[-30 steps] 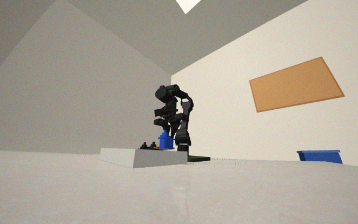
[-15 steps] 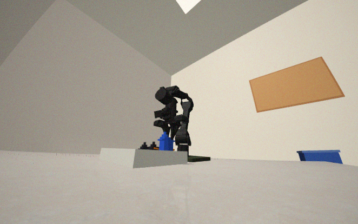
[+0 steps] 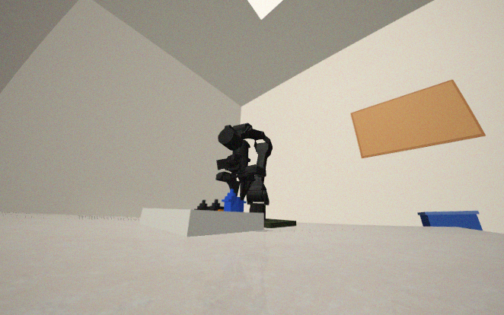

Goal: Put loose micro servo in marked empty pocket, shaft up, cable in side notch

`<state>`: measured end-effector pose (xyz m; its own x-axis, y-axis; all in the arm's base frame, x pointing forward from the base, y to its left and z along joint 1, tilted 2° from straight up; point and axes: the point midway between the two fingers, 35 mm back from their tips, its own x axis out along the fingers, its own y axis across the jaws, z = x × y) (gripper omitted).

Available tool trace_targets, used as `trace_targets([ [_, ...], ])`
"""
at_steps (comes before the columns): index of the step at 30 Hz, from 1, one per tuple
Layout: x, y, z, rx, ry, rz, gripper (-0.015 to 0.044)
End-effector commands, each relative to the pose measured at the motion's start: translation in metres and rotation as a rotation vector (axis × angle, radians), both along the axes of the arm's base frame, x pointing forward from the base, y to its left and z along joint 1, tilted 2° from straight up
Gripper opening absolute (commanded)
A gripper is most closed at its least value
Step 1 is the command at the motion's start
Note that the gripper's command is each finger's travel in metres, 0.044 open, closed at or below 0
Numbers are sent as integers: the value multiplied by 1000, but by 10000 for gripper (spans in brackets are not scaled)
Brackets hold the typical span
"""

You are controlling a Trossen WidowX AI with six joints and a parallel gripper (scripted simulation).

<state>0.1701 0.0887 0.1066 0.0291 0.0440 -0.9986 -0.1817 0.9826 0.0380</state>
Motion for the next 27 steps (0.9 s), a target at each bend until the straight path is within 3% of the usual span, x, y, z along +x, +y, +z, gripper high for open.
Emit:
trace_targets([
  [1,0,0,-4,-3,-1,-2,0],
  [27,1,0,-25,-3,-1,-2,0],
])
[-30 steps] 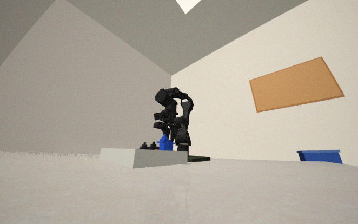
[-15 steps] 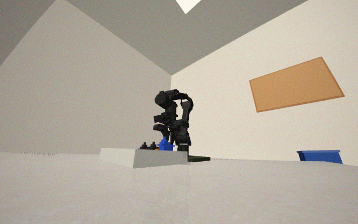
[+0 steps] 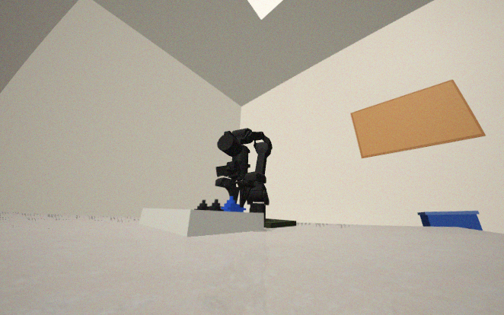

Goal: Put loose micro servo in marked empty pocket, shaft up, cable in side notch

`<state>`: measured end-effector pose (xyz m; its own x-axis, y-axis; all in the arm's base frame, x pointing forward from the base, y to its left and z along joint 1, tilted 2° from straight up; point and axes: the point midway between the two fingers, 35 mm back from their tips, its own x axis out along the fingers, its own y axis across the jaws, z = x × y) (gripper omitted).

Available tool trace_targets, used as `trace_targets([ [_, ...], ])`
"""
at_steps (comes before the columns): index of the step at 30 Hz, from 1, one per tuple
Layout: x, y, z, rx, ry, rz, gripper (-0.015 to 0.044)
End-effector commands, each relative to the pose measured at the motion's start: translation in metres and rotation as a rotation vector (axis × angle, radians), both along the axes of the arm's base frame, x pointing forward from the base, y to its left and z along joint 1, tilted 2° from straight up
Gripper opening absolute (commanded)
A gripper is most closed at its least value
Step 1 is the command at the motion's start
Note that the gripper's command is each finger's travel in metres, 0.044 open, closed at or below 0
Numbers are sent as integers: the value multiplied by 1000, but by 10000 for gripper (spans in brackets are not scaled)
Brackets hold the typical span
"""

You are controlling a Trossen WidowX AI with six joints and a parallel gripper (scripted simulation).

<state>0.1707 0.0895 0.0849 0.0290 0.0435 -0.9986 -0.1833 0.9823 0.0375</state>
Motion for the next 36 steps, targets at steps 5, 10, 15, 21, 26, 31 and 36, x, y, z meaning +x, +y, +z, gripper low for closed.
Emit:
trace_targets([
  [5,0,0,-7,-3,-1,-4,0],
  [10,0,0,-7,-3,-1,-4,53],
  [15,0,0,-7,-3,-1,-4,184],
  [21,-2,-1,19,-3,-1,-4,188],
  [26,-7,-3,28,-3,-1,-4,188],
  [31,-7,-4,25,-7,10,-1,214],
  [36,19,3,46,-5,5,-1,345],
])
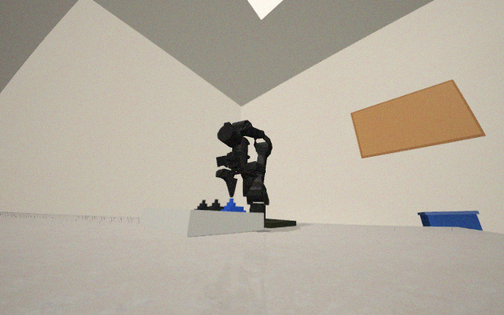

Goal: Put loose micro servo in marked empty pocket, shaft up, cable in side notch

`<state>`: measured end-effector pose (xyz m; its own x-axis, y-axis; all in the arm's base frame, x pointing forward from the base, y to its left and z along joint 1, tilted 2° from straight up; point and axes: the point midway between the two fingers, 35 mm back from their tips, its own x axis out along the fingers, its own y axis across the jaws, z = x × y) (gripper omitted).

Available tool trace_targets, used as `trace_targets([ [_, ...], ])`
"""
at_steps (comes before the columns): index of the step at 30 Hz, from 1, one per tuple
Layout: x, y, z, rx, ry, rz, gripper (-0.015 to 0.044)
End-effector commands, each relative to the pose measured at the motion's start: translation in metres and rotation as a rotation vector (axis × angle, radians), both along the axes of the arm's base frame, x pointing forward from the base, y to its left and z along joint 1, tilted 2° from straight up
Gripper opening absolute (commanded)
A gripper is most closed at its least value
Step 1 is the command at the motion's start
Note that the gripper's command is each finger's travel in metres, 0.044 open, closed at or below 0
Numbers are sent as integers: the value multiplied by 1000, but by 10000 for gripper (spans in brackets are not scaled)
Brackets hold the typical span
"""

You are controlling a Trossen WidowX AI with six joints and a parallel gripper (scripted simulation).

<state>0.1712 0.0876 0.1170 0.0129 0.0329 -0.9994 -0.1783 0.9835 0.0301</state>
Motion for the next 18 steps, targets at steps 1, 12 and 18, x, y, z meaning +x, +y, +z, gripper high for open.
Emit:
trace_targets([
  [1,26,7,19,7,-12,5,371],
  [12,104,17,65,9,-28,1,440],
  [18,101,16,79,7,-22,-1,440],
])
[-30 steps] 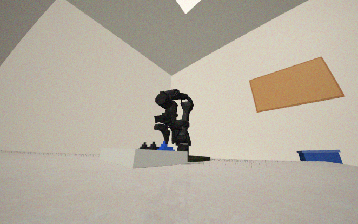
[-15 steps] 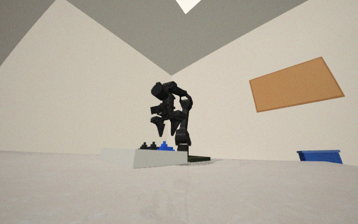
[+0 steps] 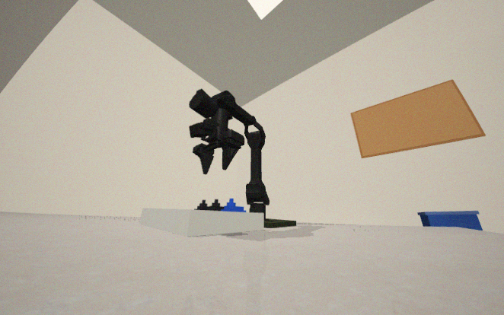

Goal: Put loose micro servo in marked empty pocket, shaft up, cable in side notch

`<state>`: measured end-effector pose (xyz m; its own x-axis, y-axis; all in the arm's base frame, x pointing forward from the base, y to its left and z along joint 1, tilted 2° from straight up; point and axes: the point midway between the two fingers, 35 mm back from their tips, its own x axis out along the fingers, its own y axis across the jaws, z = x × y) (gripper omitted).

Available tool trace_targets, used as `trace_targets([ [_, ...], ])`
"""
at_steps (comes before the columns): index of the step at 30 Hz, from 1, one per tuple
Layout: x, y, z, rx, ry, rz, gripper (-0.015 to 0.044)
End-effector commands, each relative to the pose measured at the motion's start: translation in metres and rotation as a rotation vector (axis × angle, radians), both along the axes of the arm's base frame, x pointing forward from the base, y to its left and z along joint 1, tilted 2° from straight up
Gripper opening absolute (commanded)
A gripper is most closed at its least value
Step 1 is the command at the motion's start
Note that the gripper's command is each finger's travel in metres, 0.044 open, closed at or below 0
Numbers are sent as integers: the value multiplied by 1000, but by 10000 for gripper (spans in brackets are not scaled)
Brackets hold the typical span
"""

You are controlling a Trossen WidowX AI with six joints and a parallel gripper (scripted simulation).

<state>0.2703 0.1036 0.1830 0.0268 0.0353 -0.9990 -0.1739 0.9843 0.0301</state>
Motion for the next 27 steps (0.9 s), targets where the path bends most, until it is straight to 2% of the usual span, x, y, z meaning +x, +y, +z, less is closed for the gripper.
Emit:
trace_targets([
  [1,0,0,19,3,-5,3,440],
  [4,-4,-1,35,1,2,2,440],
  [27,-4,-1,35,1,2,2,440],
])
